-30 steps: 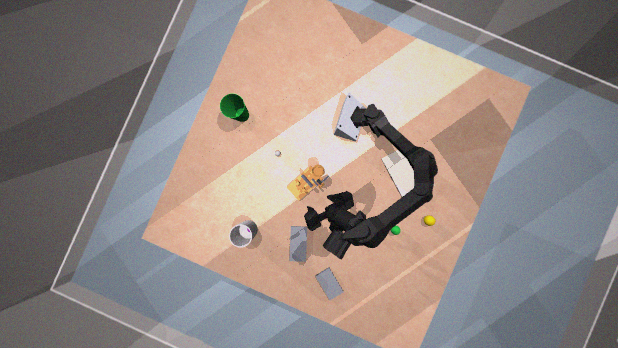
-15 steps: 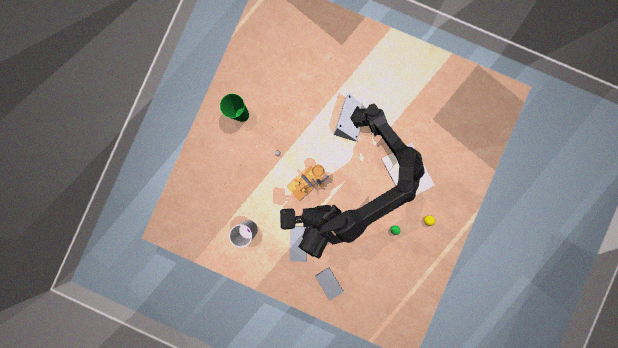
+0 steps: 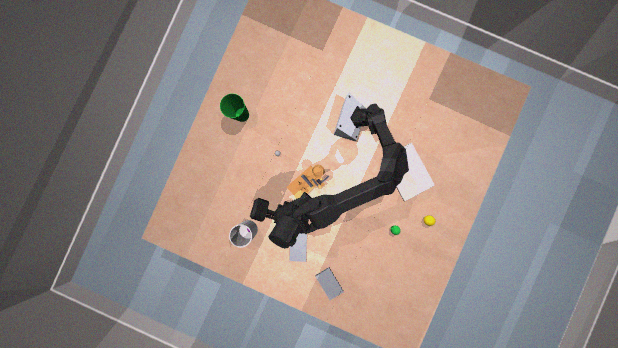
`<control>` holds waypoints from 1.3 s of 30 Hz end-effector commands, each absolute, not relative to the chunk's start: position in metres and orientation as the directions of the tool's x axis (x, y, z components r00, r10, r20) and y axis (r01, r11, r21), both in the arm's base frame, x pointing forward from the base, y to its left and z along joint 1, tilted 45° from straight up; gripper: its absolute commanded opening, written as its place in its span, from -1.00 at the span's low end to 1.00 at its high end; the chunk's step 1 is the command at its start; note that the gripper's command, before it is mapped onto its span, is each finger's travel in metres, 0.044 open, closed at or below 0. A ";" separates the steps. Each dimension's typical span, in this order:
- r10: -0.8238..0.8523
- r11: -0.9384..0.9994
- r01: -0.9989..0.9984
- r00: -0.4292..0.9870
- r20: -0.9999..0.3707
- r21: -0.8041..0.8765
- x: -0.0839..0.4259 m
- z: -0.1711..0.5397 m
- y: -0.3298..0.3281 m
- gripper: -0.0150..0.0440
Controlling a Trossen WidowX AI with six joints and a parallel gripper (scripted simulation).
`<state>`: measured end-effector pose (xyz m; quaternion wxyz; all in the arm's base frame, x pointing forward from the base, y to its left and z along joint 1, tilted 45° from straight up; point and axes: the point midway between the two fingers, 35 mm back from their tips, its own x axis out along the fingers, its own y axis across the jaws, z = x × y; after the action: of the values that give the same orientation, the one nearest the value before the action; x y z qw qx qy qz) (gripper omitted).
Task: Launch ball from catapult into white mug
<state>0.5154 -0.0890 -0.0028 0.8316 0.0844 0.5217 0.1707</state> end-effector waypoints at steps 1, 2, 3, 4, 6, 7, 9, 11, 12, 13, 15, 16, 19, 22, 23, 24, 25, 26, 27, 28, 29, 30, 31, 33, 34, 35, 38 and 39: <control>0.374 0.924 -0.114 0.462 -0.804 0.365 0.526 -0.007 -0.112 1.00; 0.374 0.921 -0.093 0.480 -0.794 0.378 0.528 -0.008 -0.118 1.00; 0.374 0.917 -0.072 0.496 -0.784 0.392 0.530 -0.009 -0.124 1.00; 0.373 0.913 -0.052 0.513 -0.773 0.406 0.533 -0.010 -0.130 1.00; 0.372 0.900 -0.014 0.545 -0.752 0.435 0.537 -0.011 -0.141 1.00; 0.372 0.893 0.004 0.560 -0.740 0.451 0.538 -0.012 -0.146 1.00; 0.371 0.875 0.036 0.589 -0.718 0.483 0.542 -0.013 -0.157 1.00; 0.371 0.854 0.067 0.618 -0.694 0.516 0.545 -0.014 -0.167 1.00; 0.370 0.842 0.081 0.631 -0.681 0.533 0.546 -0.015 -0.172 1.00; 0.369 0.831 0.094 0.645 -0.669 0.549 0.548 -0.015 -0.178 1.00; 0.368 0.815 0.108 0.661 -0.654 0.569 0.549 -0.016 -0.184 1.00; 0.368 0.813 0.110 0.663 -0.652 0.571 0.549 -0.016 -0.185 1.00; 0.370 0.813 0.107 0.663 -0.651 0.572 0.551 -0.015 -0.183 1.00; 0.377 0.813 0.096 0.664 -0.645 0.574 0.556 -0.013 -0.179 1.00; 0.377 0.813 0.096 0.664 -0.645 0.574 0.556 -0.013 -0.179 1.00; 0.377 0.813 0.096 0.664 -0.645 0.574 0.556 -0.013 -0.179 1.00; 0.377 0.813 0.096 0.664 -0.645 0.574 0.556 -0.013 -0.179 1.00; 0.377 0.813 0.096 0.664 -0.645 0.574 0.556 -0.013 -0.179 1.00; 0.377 0.813 0.096 0.664 -0.645 0.574 0.556 -0.013 -0.179 1.00; 0.377 0.813 0.096 0.664 -0.645 0.574 0.556 -0.013 -0.179 1.00; 0.377 0.813 0.096 0.664 -0.645 0.574 0.556 -0.013 -0.179 1.00; 0.377 0.813 0.096 0.664 -0.645 0.574 0.556 -0.013 -0.179 1.00; 0.377 0.813 0.096 0.664 -0.645 0.574 0.556 -0.013 -0.179 1.00; 0.377 0.813 0.096 0.664 -0.645 0.574 0.556 -0.013 -0.179 1.00; 0.377 0.813 0.096 0.664 -0.645 0.574 0.556 -0.013 -0.179 1.00; 0.377 0.813 0.096 0.664 -0.645 0.574 0.556 -0.013 -0.179 1.00; 0.374 0.816 0.097 0.663 -0.648 0.570 0.556 -0.013 -0.179 1.00; 0.374 0.816 0.097 0.663 -0.648 0.570 0.556 -0.013 -0.179 1.00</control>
<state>0.5558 -0.1795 -0.0125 0.8640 0.2922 0.4021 0.0802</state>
